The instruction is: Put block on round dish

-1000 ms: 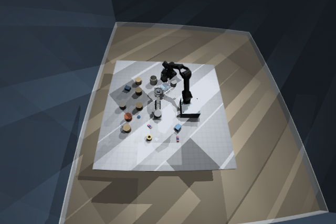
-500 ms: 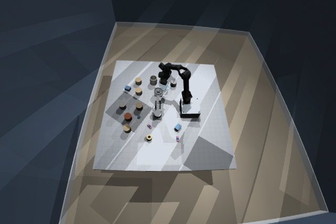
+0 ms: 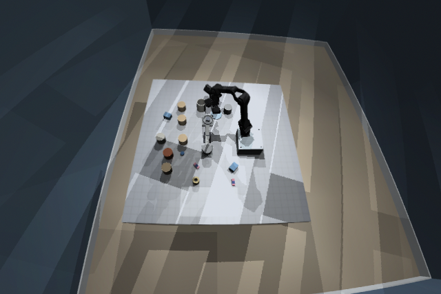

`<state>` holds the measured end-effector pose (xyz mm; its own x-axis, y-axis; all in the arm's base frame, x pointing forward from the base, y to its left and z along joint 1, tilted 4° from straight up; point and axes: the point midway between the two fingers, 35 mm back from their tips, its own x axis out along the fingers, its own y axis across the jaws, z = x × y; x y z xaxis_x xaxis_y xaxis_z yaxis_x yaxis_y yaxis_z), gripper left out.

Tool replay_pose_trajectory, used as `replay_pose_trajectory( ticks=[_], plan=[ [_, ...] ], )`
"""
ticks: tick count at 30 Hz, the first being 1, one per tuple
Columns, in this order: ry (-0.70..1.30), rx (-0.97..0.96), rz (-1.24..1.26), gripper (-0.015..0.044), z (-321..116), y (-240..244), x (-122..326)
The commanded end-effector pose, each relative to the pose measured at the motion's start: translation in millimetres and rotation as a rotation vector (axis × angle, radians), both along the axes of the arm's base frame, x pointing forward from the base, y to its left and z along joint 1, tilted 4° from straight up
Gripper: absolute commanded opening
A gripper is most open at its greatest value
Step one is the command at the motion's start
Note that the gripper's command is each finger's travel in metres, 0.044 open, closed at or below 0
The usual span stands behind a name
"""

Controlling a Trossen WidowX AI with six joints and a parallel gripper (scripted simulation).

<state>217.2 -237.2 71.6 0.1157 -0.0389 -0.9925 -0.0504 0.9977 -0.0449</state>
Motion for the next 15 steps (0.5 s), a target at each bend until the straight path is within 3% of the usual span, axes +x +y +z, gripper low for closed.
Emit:
replay_pose_trajectory(
  ticks=[1, 15],
  plan=[
    [0.006, -0.021, 0.143, 0.026, 4.5, 5.7, 8.2],
    [0.027, -0.066, 0.624, 0.026, 12.5, 32.0, 30.4]
  ],
)
